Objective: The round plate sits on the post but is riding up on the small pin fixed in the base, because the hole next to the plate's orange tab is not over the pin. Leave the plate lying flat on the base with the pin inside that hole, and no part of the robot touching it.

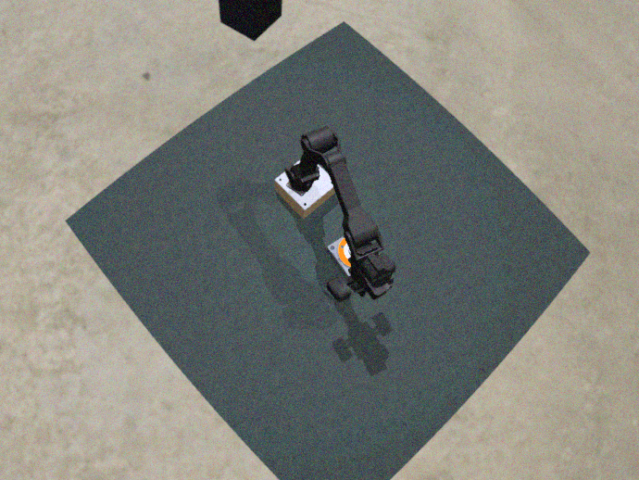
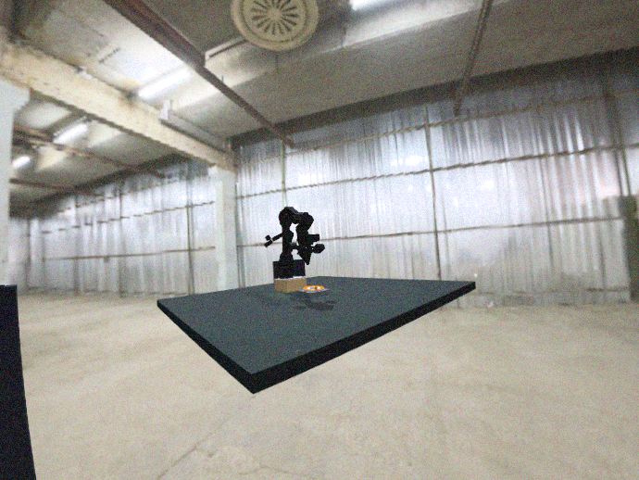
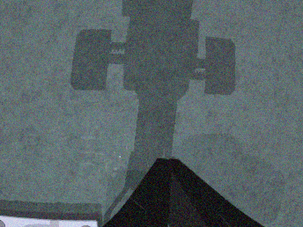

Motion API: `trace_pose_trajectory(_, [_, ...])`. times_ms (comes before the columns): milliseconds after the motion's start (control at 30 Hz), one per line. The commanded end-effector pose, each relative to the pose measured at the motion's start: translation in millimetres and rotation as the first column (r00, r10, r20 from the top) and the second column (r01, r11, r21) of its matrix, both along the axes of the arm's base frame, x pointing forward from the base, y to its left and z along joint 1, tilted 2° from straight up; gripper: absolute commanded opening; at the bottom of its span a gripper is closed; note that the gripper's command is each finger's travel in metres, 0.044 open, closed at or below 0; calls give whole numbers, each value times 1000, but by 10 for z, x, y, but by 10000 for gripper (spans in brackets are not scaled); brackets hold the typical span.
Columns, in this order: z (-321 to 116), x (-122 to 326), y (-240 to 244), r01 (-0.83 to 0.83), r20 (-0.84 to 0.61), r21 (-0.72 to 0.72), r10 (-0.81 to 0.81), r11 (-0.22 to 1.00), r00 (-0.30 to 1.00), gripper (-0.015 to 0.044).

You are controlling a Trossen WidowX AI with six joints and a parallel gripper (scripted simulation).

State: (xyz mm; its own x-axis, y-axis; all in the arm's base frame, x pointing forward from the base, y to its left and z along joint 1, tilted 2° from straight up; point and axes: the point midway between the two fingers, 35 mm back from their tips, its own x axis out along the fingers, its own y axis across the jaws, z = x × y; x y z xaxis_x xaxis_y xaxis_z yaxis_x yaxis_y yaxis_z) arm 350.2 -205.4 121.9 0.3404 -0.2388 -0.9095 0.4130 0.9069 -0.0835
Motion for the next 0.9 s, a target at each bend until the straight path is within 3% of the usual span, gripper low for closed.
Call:
trace_pose_trajectory(0, [-351, -93, 453, -69, -133, 102, 82, 992, 988, 0])
trace_pose_trajectory(133, [-750, -356, 1117, -151, -323, 241, 226, 959, 919, 0])
trace_pose_trajectory(233, [-775, -362, 1220, -156, -337, 252, 238, 955, 911, 0])
trace_pose_trajectory(600, [-1246, -352, 1264, -156, -337, 253, 238, 955, 911, 0])
trace_pose_trajectory(867, [-1258, -366, 1226, -156, -338, 252, 238, 955, 911, 0])
